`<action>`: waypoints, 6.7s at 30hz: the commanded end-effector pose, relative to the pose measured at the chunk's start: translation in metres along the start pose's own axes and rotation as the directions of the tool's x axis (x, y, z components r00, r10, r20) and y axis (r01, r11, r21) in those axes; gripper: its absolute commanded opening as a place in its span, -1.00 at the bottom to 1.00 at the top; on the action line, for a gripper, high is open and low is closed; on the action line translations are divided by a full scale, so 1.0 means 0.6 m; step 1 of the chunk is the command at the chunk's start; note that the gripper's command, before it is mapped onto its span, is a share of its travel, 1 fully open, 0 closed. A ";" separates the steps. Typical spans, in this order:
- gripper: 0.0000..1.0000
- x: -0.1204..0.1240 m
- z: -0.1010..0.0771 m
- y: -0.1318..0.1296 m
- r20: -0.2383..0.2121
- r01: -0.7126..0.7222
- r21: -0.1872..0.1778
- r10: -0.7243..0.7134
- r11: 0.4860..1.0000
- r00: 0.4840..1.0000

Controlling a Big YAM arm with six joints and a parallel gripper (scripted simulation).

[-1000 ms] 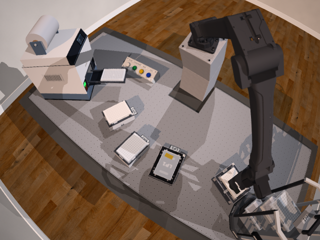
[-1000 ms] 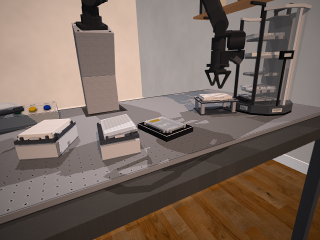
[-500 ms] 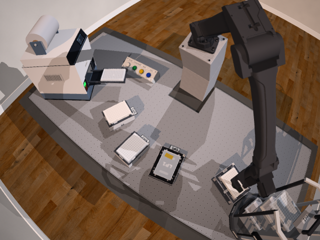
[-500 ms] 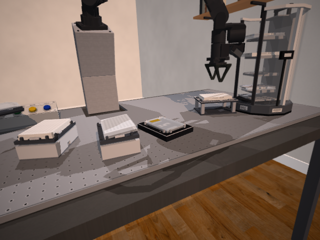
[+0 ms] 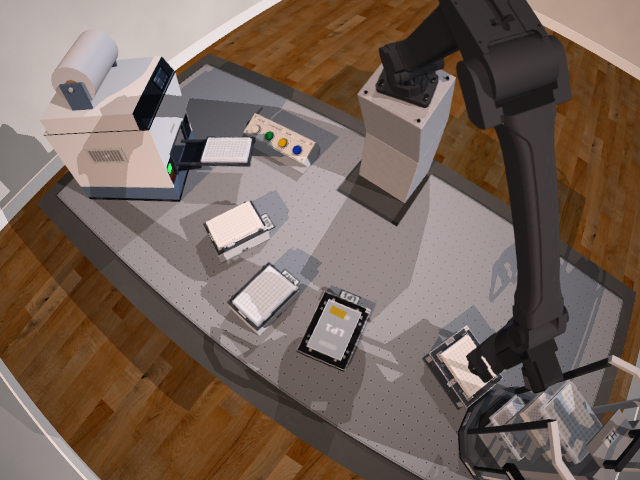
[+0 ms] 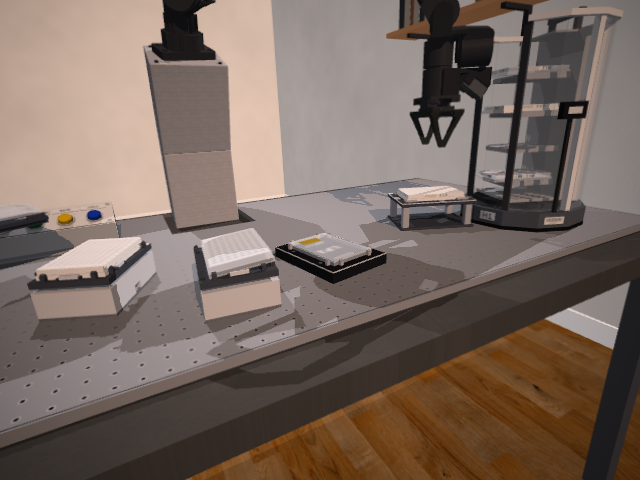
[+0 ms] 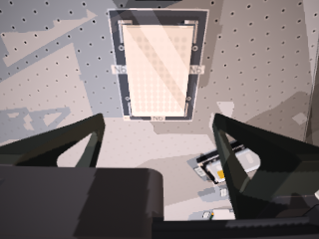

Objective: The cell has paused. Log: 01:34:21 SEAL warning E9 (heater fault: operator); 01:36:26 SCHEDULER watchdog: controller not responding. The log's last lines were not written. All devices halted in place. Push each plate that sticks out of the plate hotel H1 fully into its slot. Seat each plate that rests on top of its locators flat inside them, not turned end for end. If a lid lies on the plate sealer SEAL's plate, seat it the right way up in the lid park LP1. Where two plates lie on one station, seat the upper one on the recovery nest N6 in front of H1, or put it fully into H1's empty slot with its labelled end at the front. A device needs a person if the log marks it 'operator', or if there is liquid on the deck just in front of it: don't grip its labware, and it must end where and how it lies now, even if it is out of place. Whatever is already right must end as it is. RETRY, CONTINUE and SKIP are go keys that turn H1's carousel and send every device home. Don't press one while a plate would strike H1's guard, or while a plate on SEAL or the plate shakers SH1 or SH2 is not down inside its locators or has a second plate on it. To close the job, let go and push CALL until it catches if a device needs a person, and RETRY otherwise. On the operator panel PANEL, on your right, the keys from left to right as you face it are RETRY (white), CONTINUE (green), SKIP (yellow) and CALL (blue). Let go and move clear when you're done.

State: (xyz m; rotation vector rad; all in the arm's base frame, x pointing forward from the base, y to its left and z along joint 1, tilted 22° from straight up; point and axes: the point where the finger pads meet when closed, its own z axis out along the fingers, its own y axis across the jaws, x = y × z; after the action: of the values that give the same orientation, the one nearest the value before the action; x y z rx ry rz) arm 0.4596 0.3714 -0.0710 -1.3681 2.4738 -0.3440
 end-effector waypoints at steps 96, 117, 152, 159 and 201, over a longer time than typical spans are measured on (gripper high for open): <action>1.00 0.039 -0.324 -0.083 0.028 -0.483 -0.004 0.483 0.876 0.875; 1.00 0.099 -0.324 -0.170 0.027 -0.568 -0.005 0.568 0.823 0.823; 1.00 0.211 -0.320 -0.297 0.024 -0.818 -0.005 0.818 0.575 0.574; 1.00 0.233 -0.324 -0.315 0.027 -0.808 -0.006 0.808 0.589 0.589; 1.00 0.403 -0.325 -0.440 0.032 -0.823 0.003 0.822 0.568 0.568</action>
State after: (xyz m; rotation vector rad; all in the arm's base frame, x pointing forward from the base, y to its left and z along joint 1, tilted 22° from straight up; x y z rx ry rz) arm 0.4714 0.0500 0.1561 -0.0737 2.7696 -0.1144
